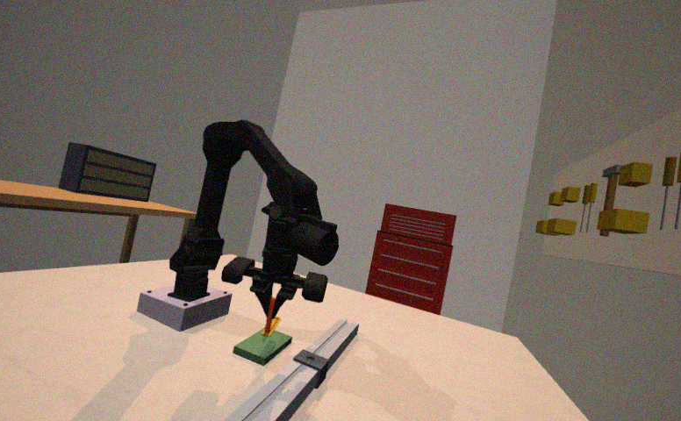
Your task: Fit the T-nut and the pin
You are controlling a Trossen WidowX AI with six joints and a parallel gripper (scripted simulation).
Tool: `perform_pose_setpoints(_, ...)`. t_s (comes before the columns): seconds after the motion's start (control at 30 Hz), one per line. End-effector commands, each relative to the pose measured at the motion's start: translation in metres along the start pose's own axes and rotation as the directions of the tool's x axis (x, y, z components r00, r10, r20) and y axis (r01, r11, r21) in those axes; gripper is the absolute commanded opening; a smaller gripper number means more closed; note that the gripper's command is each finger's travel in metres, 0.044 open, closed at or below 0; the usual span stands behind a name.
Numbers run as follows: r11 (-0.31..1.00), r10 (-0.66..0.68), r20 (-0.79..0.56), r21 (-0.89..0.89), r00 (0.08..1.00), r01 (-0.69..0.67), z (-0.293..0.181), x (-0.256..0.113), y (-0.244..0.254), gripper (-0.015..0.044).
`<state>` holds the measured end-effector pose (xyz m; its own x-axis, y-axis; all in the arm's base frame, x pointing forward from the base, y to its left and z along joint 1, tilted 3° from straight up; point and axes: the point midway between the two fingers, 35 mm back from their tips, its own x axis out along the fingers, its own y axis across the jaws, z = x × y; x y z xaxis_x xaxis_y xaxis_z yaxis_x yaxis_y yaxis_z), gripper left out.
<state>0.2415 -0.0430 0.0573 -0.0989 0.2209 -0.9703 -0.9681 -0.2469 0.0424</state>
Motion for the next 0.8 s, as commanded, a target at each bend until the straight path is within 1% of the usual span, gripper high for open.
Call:
perform_pose_setpoints(0.0,1.0,-0.006,-0.006,0.001,1.0,0.006,0.001,-0.008,-0.002,-0.015)
perform_pose_setpoints(0.77,1.0,-0.006,-0.005,0.001,1.0,0.006,0.011,-0.044,-0.001,-0.015)
